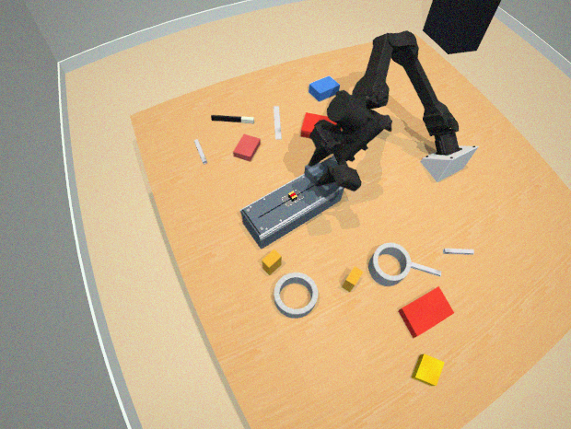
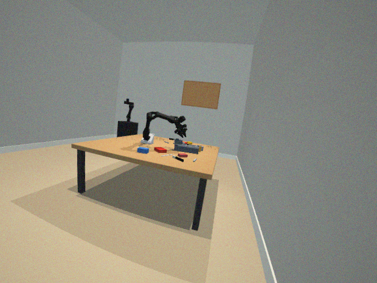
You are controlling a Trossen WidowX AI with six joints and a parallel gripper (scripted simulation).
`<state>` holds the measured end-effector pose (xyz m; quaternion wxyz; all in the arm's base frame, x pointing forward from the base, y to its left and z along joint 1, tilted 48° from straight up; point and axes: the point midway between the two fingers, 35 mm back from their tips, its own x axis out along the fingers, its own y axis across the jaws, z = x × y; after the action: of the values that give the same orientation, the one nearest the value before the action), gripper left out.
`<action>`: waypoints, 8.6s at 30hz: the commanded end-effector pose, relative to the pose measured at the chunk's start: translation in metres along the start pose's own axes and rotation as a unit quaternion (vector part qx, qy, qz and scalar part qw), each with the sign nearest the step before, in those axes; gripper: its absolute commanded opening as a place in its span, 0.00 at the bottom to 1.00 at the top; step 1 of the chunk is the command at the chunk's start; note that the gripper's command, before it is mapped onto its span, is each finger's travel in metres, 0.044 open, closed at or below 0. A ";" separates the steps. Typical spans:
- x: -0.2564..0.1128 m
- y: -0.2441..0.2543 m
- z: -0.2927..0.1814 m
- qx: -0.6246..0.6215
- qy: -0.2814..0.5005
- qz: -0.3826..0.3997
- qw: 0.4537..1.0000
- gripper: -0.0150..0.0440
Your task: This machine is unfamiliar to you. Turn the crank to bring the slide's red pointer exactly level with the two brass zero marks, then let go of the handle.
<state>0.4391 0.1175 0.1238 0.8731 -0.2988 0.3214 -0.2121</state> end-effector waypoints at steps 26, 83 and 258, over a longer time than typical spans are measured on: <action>0.000 0.000 0.000 0.000 0.000 0.000 1.000 0.25; 0.000 0.000 0.000 0.000 0.000 0.001 1.000 0.25; 0.000 0.001 0.000 0.000 -0.001 0.002 1.000 0.70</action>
<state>0.4390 0.1187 0.1236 0.8739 -0.2979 0.3215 -0.2101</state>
